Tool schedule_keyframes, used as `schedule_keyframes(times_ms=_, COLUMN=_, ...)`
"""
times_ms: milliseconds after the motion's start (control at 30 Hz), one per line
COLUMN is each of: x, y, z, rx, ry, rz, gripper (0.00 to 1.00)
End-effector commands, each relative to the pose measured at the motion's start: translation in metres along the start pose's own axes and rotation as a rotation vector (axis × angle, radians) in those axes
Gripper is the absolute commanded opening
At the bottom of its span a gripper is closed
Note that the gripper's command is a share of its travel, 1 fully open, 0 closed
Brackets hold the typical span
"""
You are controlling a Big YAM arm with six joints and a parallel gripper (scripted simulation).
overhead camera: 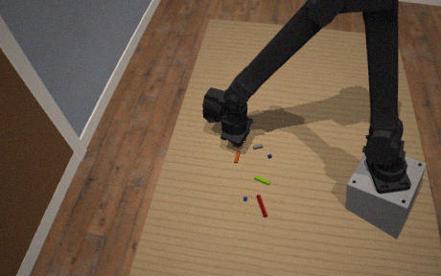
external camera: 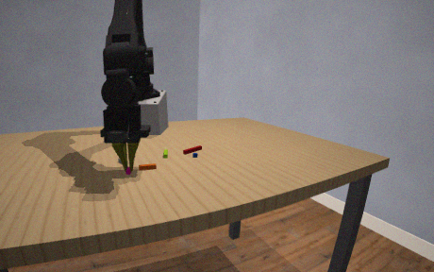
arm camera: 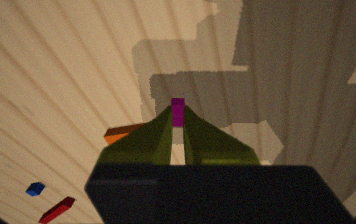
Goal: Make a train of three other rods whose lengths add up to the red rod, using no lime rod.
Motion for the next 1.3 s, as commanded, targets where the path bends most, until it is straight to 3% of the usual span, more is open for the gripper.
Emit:
schedule_keyframes(times_ms=0, x=0.004, y=-0.005, z=-0.006, rx=0.002, ry=-0.006, rz=0.006, gripper=0.04)
schedule_keyframes(times_ms=167, x=0.003, y=-0.002, z=-0.006, rx=0.002, ry=-0.006, rz=0.003, gripper=0.04)
schedule_keyframes(times_ms=367, x=-0.001, y=0.029, z=-0.005, rx=0.002, ry=-0.011, rz=-0.015, gripper=0.04)
schedule_keyframes(times_ms=467, x=-0.015, y=0.056, z=-0.001, rx=0.002, ry=-0.010, rz=-0.041, gripper=0.04)
schedule_keyframes(times_ms=533, x=-0.015, y=0.056, z=-0.001, rx=0.002, ry=-0.010, rz=-0.041, gripper=0.04)
schedule_keyframes(times_ms=700, x=-0.023, y=0.100, z=0.001, rx=0.002, ry=-0.005, rz=-0.062, gripper=0.04)
schedule_keyframes(times_ms=833, x=-0.023, y=0.120, z=0.001, rx=0.002, ry=-0.005, rz=-0.064, gripper=0.04)
schedule_keyframes(times_ms=933, x=-0.019, y=0.109, z=0.002, rx=-0.001, ry=0.001, rz=-0.027, gripper=0.04)
schedule_keyframes(times_ms=1000, x=0.004, y=0.096, z=0.003, rx=-0.003, ry=0.002, rz=0.020, gripper=0.04)
schedule_keyframes(times_ms=1267, x=-0.001, y=0.101, z=0.003, rx=-0.001, ry=0.003, rz=-0.010, gripper=0.04)
Point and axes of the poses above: the point where the finger pads meet when closed, its own y axis back along the fingers, its own z axis across the jaws, x = y × z, the point moved 2 cm from there along y, back along the fingers, and after that the axes turned 6 degrees about y, right-handed, at the moved point
